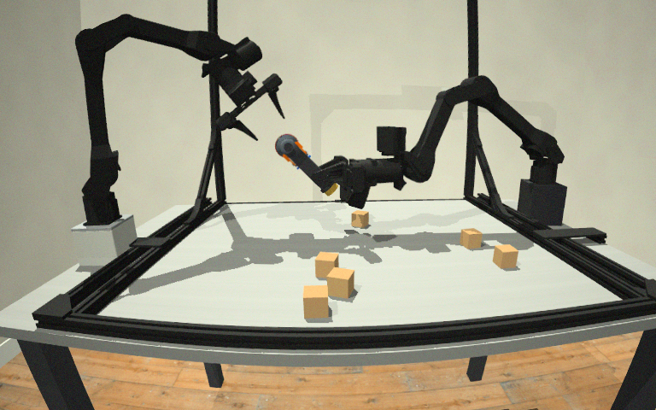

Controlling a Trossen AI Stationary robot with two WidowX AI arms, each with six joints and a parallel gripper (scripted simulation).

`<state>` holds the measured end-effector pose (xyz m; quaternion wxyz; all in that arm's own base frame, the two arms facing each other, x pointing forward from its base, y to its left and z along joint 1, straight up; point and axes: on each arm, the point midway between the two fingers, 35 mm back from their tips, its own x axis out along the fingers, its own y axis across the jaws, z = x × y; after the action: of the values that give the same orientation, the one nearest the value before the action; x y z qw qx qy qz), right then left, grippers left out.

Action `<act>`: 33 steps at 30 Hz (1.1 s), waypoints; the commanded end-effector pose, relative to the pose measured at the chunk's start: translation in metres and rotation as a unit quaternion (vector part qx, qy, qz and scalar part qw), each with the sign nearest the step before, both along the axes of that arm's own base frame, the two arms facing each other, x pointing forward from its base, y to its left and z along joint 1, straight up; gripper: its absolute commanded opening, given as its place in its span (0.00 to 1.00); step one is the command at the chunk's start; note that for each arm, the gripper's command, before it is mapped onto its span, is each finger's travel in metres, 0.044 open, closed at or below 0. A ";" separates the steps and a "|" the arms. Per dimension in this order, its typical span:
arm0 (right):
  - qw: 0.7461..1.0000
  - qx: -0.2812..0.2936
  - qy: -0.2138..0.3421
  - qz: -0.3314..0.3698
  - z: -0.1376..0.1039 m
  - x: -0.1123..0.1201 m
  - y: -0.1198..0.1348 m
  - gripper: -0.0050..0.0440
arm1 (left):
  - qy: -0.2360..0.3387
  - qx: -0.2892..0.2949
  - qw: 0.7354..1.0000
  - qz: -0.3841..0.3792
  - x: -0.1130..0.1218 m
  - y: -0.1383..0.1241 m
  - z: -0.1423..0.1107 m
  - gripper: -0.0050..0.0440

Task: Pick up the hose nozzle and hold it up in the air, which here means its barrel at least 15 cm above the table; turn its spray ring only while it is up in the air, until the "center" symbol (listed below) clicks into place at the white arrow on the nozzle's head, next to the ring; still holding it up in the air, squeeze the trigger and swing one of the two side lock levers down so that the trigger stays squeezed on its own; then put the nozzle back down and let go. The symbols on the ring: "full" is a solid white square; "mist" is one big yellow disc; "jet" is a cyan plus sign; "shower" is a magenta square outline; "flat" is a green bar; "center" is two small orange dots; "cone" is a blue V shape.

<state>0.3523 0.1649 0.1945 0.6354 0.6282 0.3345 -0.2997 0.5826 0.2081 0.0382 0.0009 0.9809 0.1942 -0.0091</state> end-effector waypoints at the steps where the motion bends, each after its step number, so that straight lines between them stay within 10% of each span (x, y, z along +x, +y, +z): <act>1: 1.000 0.002 -0.005 -0.001 0.010 -0.004 0.000 0.92 | -0.009 0.003 1.000 0.000 0.001 0.000 0.006 0.10; 33: 0.988 0.011 -0.155 0.003 -0.017 -0.027 -0.003 0.92 | -0.009 0.003 1.000 0.000 0.001 0.000 0.006 0.10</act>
<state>0.3295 0.1641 0.1829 0.6673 0.6717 0.2482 -0.2047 0.5825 0.2087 0.0382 0.0009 0.9808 0.1947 -0.0091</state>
